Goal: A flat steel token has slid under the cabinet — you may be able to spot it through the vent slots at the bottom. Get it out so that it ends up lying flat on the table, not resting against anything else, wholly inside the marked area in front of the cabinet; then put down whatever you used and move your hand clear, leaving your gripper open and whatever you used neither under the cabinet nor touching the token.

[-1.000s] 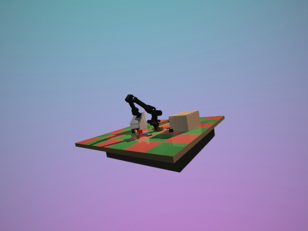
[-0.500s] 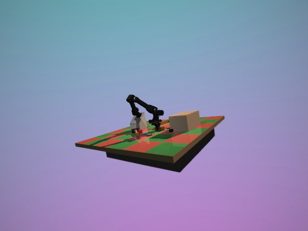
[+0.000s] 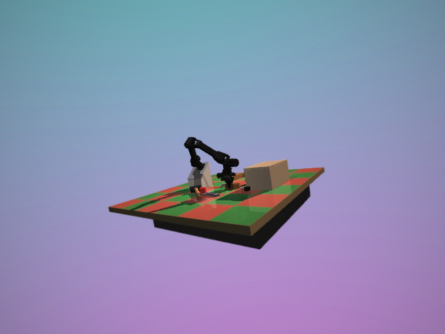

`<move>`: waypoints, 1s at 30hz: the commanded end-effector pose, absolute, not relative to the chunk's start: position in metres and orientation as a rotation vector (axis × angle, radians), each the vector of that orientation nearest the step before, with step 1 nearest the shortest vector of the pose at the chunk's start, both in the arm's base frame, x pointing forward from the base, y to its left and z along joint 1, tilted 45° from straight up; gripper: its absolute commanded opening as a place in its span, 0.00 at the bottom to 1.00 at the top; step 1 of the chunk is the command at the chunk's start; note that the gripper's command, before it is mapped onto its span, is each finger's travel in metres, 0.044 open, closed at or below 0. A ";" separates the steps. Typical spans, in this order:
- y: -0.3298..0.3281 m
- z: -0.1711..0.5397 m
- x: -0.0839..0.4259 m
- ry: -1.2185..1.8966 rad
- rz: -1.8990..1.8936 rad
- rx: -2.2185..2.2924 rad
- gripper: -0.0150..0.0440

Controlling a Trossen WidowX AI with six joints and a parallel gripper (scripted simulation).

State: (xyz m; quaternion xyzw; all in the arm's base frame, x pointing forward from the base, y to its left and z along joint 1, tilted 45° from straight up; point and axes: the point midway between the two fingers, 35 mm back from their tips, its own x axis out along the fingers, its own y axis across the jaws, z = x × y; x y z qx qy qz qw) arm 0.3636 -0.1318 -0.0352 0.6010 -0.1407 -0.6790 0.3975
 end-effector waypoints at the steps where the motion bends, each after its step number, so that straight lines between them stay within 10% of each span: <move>1: -0.130 -0.036 0.372 -0.362 -1.712 1.539 0.25; 30: -0.123 -0.041 0.399 -0.362 -1.711 1.541 0.25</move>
